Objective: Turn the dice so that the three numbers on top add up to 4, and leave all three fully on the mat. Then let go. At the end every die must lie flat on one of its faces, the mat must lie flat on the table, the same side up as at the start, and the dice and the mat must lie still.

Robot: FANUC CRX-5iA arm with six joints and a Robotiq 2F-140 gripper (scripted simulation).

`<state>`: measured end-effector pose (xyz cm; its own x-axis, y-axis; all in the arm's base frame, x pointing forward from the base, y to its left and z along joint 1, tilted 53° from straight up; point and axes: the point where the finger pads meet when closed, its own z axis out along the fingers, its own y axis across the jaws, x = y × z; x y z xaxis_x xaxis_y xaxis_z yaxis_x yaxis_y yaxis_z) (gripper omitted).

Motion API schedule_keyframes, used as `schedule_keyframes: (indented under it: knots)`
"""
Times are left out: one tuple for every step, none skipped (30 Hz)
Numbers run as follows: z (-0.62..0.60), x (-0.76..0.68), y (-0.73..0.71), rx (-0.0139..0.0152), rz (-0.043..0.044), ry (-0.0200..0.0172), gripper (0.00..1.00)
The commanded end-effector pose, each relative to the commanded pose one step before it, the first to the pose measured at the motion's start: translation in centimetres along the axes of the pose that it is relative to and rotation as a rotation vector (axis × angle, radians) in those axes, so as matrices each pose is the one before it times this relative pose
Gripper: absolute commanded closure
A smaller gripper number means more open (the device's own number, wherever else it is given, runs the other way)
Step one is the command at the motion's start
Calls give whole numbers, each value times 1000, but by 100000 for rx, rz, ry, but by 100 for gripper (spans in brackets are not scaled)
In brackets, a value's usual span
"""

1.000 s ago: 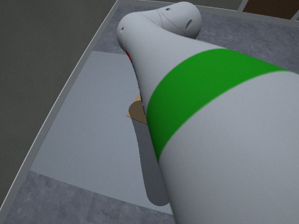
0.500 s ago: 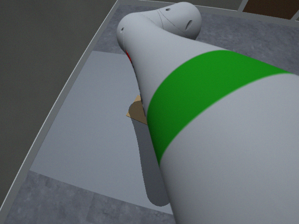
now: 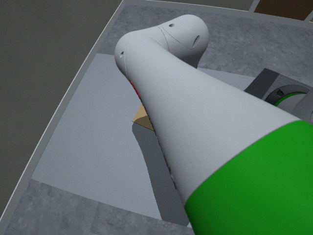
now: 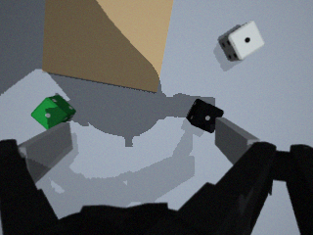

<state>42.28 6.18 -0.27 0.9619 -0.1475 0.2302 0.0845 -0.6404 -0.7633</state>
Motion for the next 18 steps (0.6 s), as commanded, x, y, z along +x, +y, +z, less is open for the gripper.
schedule_keyframes:
  knots:
    - [-56, 214, -3356, -338, 156, 0, 0]
    - [0, 43, -895, 0, 0, 0, 0]
    - [0, 43, -885, 0, 0, 0, 0]
    - [0, 41, -866, 0, 0, 0, 0]
    - [0, 40, -838, 1, 0, 0, 0]
    - [0, 39, -800, -1, 0, 0, 0]
    - [0, 0, 0, 0, 0, 0, 0]
    - [0, 0, 0, 0, 0, 0, 0]
    - [0, 36, -754, 0, 0, 0, 0]
    - [0, 34, -699, 0, 0, 0, 0]
    - [0, 30, -636, 1, 0, 0, 0]
    - [0, 27, -567, 0, 0, 0, 0]
    - [0, 24, -492, 0, 0, 0, 0]
    - [0, 20, -414, 0, 0, 0, 0]
    - [0, 17, -336, -1, 0, 0, 0]
    - [0, 12, -258, 0, 0, 0, 0]
    - [0, 9, -185, -1, 0, 0, 0]
    - [0, 5, -119, 0, 0, 0, 0]
